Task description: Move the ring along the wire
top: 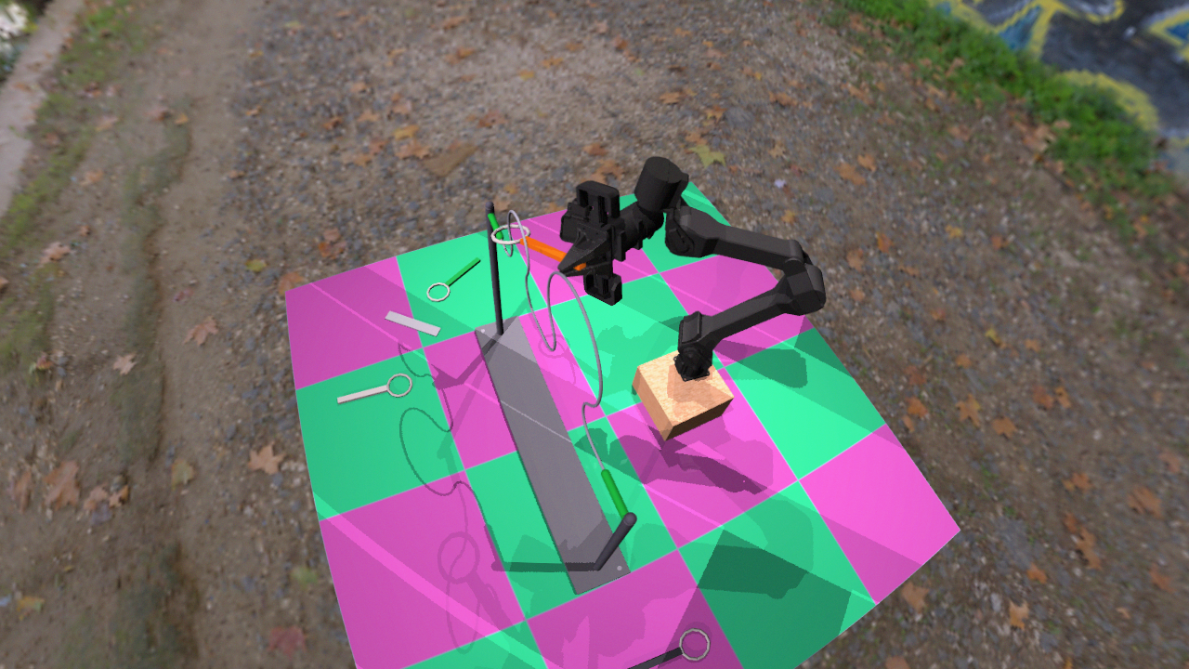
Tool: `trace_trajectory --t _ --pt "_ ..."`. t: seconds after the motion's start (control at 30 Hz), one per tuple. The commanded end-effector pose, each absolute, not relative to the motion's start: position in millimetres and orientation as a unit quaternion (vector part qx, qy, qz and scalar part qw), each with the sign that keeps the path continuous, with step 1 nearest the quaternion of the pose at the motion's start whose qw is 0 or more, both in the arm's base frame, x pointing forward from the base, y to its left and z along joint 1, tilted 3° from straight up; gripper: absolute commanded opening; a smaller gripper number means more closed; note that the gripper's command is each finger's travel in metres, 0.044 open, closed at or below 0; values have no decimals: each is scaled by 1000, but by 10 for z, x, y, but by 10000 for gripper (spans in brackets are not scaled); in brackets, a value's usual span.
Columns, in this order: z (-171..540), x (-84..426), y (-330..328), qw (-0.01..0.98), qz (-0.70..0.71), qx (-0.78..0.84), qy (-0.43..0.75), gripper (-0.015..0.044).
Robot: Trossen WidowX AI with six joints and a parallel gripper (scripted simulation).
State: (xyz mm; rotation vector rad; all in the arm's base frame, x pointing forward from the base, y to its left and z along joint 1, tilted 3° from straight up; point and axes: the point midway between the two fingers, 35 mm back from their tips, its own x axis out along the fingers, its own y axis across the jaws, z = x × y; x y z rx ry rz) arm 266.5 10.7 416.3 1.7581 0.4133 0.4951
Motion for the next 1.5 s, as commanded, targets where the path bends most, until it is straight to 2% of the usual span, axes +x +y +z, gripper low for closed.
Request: trace_trajectory --t 0.0,1.47 --pt "4185 2675 99 605 212 746 181 -150" --pt "3695 2665 -14 849 147 453 229 -150"
